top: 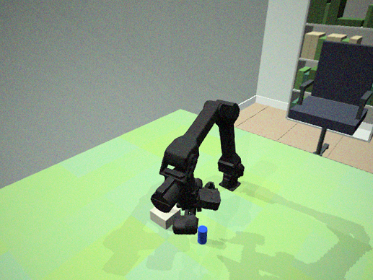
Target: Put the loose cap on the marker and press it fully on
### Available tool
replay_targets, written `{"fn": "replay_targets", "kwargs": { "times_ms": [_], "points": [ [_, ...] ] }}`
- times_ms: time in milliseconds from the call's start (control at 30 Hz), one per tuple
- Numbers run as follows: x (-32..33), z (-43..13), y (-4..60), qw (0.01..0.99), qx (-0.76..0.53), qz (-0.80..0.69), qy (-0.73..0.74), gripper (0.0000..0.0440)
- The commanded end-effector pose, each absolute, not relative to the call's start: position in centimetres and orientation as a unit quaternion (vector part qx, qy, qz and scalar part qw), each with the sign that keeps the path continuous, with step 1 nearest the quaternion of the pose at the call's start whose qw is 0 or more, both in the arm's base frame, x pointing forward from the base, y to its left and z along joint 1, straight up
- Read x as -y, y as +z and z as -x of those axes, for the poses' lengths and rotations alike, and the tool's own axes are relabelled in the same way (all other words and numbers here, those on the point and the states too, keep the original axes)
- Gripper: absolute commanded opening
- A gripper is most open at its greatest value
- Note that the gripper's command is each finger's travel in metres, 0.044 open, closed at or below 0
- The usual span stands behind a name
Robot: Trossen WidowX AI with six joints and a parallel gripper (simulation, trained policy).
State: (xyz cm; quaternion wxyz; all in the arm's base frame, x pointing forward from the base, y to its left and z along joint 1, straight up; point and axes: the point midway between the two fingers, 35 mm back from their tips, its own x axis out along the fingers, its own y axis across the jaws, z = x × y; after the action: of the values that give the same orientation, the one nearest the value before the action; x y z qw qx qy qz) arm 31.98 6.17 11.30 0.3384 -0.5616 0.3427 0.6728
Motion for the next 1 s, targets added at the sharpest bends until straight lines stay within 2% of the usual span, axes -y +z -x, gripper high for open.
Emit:
{"fn": "replay_targets", "kwargs": {
  "times_ms": [0,767,900,967],
  "points": [
    [-6.5,-31.6,10.5,0.316,-0.340,0.568,0.680,0.0292],
    [-8.3,-29.7,6.3,0.229,-0.303,0.589,0.713,0.0255],
    [-8.4,-29.6,6.0,0.218,-0.295,0.597,0.713,0.0220],
    [-8.5,-29.6,6.0,0.215,-0.292,0.603,0.711,0.0177]
  ]
}}
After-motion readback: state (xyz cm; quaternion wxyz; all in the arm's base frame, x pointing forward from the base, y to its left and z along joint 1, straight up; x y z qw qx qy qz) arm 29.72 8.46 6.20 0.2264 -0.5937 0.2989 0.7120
